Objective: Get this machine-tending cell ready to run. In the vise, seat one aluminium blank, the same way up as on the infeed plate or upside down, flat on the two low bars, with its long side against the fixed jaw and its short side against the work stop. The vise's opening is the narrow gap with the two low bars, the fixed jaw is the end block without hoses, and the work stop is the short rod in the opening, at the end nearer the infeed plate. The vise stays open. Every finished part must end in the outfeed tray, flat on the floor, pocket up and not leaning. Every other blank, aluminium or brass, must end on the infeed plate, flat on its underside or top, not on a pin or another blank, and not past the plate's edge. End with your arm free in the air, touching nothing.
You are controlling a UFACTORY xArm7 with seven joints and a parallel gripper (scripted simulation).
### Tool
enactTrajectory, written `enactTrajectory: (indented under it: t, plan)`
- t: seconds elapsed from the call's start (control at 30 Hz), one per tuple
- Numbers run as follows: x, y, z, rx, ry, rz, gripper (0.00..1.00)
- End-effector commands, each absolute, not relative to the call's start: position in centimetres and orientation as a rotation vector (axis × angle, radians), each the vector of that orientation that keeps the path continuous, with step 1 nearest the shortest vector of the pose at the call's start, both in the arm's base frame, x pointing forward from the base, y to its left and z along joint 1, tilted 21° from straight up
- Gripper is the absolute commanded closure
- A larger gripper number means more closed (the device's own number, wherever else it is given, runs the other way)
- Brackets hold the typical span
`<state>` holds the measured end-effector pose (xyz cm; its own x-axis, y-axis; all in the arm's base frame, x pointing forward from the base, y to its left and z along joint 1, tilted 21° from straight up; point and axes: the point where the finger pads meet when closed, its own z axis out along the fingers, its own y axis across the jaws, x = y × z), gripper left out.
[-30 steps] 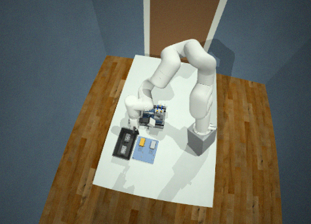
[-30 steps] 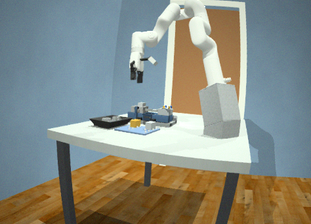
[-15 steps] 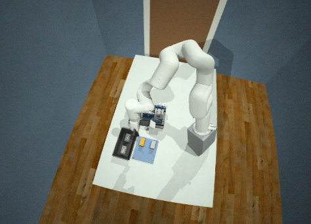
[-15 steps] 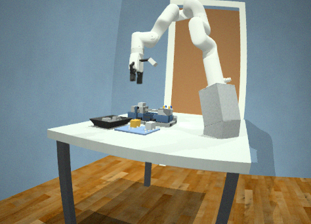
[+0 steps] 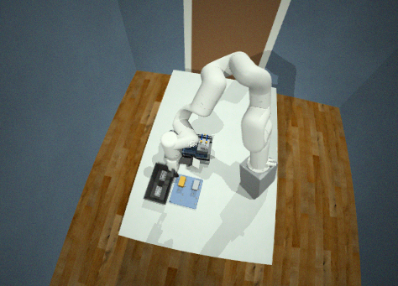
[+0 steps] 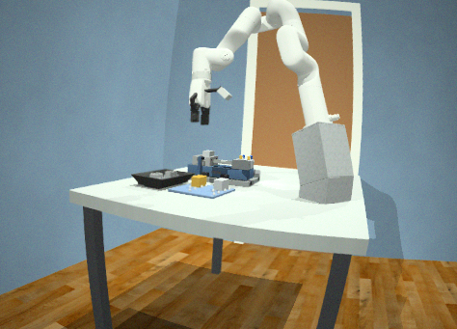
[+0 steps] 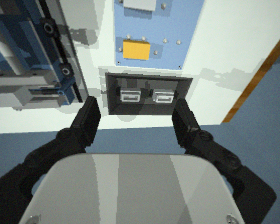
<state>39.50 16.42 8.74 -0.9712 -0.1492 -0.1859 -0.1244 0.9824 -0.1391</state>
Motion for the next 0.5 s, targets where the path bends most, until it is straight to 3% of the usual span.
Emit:
enactTrajectory:
  t: [0.0,0.47]
  plan:
    - [39.6,16.5,8.8,-0.206,2.928,-0.187,0.0]
    - [38.9,17.9,7.0,-0.207,2.896,-0.238,0.0]
